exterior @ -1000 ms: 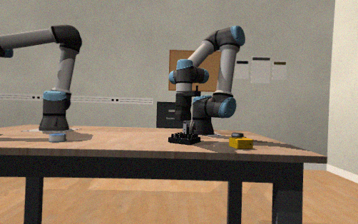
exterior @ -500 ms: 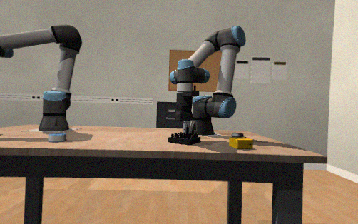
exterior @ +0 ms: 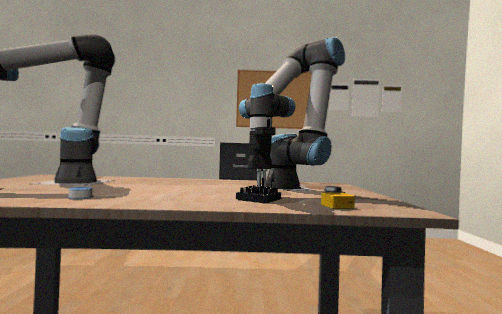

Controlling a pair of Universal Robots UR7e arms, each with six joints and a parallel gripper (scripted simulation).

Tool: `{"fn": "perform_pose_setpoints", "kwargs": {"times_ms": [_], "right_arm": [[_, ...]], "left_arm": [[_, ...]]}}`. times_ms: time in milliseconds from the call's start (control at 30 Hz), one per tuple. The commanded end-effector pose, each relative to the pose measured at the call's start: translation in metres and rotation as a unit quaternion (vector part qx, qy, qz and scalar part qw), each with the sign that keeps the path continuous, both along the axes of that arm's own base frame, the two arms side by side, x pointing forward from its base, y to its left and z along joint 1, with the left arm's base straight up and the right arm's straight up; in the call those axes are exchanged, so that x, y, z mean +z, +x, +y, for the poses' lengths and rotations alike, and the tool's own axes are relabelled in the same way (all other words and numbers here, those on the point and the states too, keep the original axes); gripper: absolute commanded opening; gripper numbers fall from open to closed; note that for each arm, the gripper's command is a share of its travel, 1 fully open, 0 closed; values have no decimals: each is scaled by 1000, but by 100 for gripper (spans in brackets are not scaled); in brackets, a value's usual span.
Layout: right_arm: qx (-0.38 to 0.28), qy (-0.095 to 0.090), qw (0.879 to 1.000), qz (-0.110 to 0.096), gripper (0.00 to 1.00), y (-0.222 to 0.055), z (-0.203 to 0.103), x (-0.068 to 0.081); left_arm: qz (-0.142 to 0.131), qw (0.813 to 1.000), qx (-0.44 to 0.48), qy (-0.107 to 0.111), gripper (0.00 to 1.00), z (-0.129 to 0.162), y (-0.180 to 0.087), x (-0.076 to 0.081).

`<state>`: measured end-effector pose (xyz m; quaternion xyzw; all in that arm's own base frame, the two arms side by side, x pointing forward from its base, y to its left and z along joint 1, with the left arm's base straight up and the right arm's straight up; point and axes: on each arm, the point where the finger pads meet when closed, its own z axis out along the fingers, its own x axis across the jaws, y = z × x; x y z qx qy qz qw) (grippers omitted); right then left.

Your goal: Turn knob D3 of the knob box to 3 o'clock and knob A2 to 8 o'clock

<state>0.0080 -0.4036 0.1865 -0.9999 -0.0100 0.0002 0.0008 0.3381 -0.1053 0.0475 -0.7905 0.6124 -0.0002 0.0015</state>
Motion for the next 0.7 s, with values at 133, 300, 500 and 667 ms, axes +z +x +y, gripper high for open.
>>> {"fn": "perform_pose_setpoints", "kwargs": {"times_ms": [133,300,500,667], "right_arm": [[0,-1,1000,0,100,0,0,0],[0,-1,1000,0,100,0,0,0],[0,-1,1000,0,100,0,0,0],[0,-1,1000,0,100,0,0,0]], "left_arm": [[1,998,-69,-1,30,0,0,0],[1,993,-116,-1,30,0,0,0],[1,986,-165,-1,30,0,0,0],[1,983,-186,-1,30,0,0,0]]}}
